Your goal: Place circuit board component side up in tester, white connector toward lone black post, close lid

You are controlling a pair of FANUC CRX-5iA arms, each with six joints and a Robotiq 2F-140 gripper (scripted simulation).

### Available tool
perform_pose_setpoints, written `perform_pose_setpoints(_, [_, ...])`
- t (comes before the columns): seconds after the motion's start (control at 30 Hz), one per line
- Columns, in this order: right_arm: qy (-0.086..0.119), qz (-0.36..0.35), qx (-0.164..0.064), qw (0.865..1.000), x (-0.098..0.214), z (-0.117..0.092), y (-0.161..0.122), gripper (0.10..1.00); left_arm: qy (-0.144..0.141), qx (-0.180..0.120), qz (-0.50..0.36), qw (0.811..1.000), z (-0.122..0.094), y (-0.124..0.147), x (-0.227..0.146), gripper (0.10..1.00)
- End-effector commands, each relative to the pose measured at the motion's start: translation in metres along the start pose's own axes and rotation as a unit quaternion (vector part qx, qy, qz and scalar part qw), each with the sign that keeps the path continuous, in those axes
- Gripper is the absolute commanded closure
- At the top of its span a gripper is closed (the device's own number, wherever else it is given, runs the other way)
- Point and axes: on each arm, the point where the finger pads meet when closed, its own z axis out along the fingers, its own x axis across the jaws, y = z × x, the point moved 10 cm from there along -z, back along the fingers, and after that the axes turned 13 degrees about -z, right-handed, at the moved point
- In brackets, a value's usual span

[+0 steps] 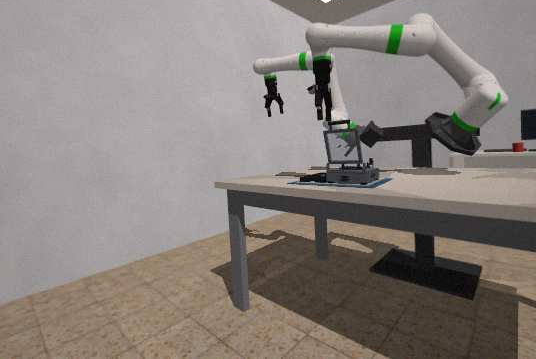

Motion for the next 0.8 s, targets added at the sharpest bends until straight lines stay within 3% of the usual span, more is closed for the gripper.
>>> perform_pose_setpoints(0.0, [0.001, 0.000, 0.001, 1.000, 0.000, -0.001, 0.000, 0.098, 0.000, 0.001, 0.000, 1.000, 0.001, 0.000, 0.000, 0.475])
perform_pose_setpoints(0.3, [0.001, 0.000, 0.001, 1.000, 0.000, -0.001, 0.000, 0.098, 0.000, 0.001, 0.000, 1.000, 0.012, 0.000, 0.000, 0.475])
perform_pose_setpoints(0.77, [0.001, 0.000, 0.001, 1.000, 0.000, -0.001, 0.000, 0.098, 0.000, 0.001, 0.000, 1.000, 0.046, 0.000, 0.000, 0.475])
